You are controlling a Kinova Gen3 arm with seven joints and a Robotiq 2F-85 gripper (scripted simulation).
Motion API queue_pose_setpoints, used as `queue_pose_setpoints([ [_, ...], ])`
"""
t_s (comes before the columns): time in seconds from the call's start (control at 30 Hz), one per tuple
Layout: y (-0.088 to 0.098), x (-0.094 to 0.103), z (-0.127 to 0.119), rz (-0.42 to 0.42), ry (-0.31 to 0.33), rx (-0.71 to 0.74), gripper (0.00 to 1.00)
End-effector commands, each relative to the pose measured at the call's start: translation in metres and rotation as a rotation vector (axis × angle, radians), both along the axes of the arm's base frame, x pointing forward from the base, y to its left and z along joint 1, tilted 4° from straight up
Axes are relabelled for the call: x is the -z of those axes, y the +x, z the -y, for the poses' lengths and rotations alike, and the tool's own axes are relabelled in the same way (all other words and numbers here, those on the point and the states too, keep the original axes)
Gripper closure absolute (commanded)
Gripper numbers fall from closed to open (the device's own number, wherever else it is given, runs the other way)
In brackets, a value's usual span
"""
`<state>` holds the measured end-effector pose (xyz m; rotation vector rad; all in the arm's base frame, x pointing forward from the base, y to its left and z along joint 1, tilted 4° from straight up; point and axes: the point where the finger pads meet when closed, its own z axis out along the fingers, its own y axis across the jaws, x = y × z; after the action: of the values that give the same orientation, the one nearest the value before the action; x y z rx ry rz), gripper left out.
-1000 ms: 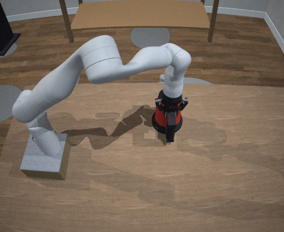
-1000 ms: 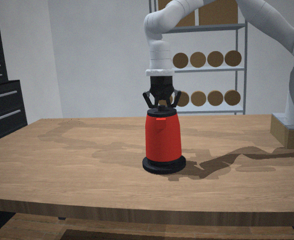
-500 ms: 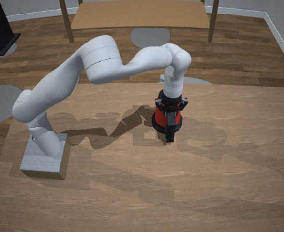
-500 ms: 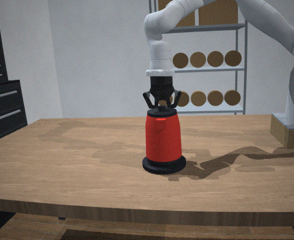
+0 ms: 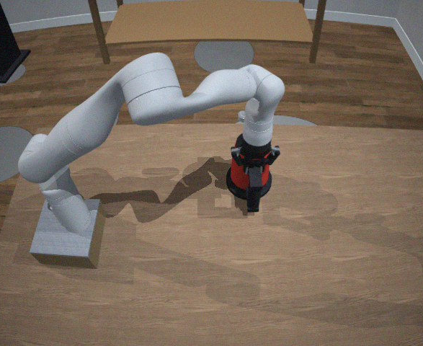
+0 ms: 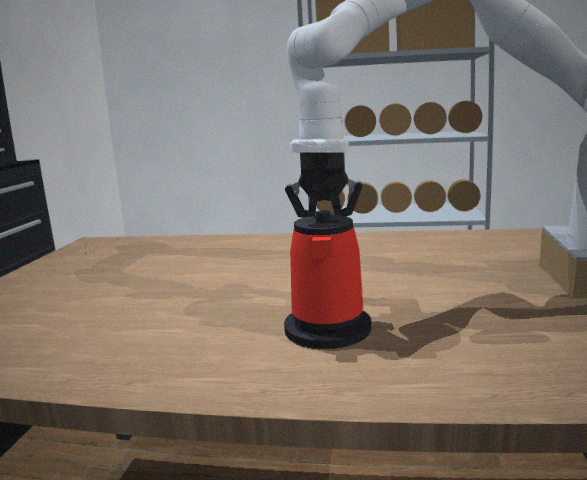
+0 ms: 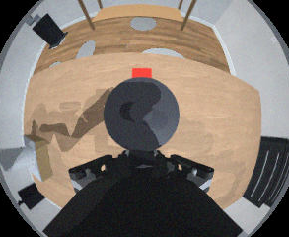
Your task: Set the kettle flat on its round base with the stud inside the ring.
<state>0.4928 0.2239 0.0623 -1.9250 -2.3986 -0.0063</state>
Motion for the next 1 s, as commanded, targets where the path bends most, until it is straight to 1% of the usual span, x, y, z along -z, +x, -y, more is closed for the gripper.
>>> queue_pose_setpoints([
  [0.0,0.0006,-0.0012,-0.0003,0.002,0.001,0.000,1.00],
  [0.97,0.0005,0.0021,-0.0004,0.002,0.001,0.000,1.00],
])
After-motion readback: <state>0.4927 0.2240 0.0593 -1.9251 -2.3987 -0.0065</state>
